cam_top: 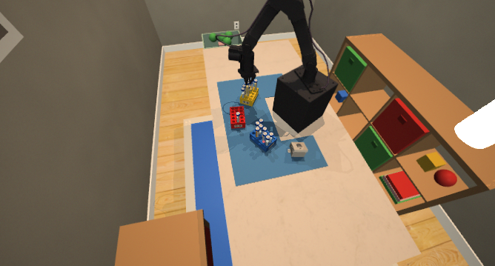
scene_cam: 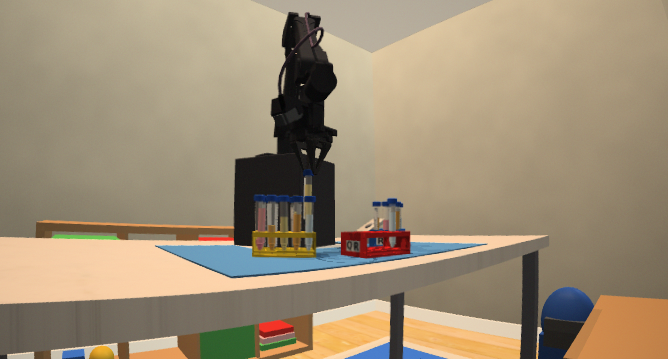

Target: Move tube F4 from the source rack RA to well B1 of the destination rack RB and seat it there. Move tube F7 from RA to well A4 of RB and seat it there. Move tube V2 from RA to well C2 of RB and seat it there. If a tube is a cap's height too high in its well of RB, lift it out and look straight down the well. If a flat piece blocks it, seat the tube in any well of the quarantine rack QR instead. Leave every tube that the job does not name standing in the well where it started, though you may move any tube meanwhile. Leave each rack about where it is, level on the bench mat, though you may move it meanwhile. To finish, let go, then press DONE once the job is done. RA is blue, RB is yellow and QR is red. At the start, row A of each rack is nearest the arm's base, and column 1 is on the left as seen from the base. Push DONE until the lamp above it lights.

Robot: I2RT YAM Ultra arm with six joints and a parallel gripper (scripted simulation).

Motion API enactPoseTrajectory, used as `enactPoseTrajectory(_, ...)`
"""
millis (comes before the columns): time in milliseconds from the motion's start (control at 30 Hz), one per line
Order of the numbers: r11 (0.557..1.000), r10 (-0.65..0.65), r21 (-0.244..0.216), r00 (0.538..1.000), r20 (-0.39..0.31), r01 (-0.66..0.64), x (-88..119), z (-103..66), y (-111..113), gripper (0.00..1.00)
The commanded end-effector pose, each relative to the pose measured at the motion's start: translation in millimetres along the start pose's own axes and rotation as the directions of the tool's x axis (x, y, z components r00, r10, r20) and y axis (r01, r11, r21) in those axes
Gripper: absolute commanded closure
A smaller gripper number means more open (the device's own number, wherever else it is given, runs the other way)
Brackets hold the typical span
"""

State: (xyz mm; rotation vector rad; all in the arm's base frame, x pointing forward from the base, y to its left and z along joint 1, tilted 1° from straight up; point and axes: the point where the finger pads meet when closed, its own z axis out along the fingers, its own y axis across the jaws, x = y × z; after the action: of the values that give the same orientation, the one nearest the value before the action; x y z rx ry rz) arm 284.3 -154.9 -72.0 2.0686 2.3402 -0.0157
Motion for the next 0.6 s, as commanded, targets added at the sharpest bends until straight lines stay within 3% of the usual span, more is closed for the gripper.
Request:
enactPoseTrajectory(0,1.0,0.007,0.001,1.0,0.0,-0.007,-3.7,5.5,-2.7,1.0)
enactPoseTrajectory(567,1.0,0.007,0.0,1.0,0.0,-0.007,-4.0,10.4,-2.6,1.0)
